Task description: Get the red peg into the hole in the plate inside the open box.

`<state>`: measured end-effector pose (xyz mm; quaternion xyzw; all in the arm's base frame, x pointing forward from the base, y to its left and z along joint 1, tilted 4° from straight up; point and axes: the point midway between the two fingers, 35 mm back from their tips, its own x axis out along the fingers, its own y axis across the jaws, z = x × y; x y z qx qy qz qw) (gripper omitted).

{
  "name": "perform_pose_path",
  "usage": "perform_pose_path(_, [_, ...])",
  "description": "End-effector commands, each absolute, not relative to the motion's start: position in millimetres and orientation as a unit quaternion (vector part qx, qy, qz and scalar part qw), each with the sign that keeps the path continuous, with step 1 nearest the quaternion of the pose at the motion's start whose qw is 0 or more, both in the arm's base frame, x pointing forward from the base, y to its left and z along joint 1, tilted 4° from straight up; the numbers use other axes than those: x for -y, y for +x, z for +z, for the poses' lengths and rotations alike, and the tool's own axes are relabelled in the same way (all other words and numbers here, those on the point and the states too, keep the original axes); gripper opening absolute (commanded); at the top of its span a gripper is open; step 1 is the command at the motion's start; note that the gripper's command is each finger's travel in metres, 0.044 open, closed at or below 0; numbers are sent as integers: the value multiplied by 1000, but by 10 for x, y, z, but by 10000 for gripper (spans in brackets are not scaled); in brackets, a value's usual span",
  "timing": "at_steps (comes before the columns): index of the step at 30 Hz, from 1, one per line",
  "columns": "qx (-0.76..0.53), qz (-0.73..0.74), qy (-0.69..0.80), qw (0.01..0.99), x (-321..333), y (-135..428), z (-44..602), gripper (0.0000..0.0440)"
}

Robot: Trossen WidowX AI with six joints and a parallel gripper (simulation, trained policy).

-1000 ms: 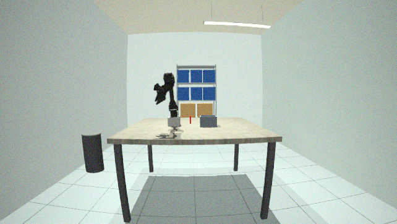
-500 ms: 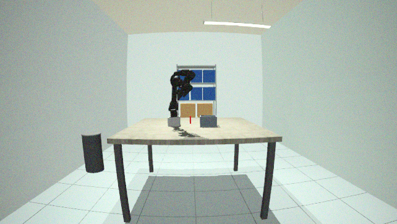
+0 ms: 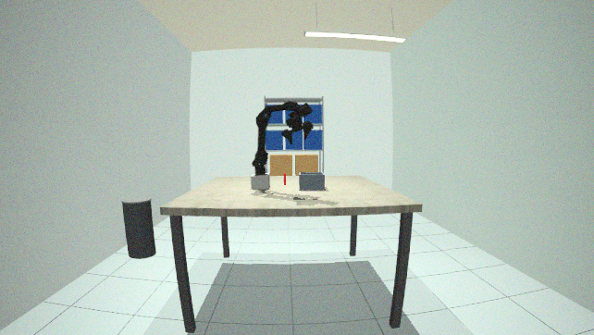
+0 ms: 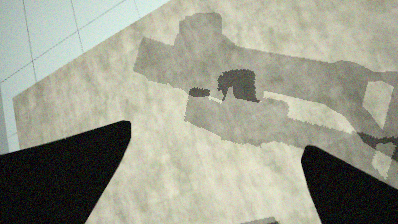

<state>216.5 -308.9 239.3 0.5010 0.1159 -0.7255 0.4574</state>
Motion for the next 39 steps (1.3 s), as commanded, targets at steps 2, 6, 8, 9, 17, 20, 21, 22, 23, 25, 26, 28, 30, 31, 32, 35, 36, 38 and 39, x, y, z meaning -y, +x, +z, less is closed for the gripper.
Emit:
perform_pose_path(2, [-159,-690,499,500,2678,2447,2386,440])
perform_pose_path(6, [-198,-657,494,534,2274,2660,2360,440])
perform_pose_path(8, [-218,-641,491,549,2068,2741,2336,440])
perform_pose_path(9, [-228,-633,489,556,1965,2774,2322,440])
perform_pose_path(17, [-310,-576,467,595,1160,2888,2149,440])
perform_pose_path(20, [-340,-559,455,604,883,2869,2065,440])
perform_pose_path(21, [-350,-554,451,606,794,2856,2035,440])
perform_pose_path(22, [-360,-549,447,608,708,2841,2004,440])
perform_pose_path(23, [-369,-544,442,610,623,2822,1973,440])
perform_pose_path(25, [-388,-535,433,613,463,2779,1908,440])
perform_pose_path(26, [-398,-531,428,614,386,2753,1874,440])
perform_pose_path(28, [-416,-524,417,615,241,2697,1806,440])
perform_pose_path(30, [-433,-518,406,615,107,2635,1734,440])
perform_pose_path(31, [-441,-516,401,615,44,2602,1698,440])
perform_pose_path(32, [-449,-513,395,615,-16,2569,1661,440])
perform_pose_path(35, [-473,-507,377,614,-179,2464,1547,440])
perform_pose_path(36, [-480,-505,371,614,-227,2429,1509,440])
perform_pose_path(38, [-494,-502,359,613,-316,2360,1430,440])
perform_pose_path(39, [-500,-501,353,612,-355,2327,1389,440])
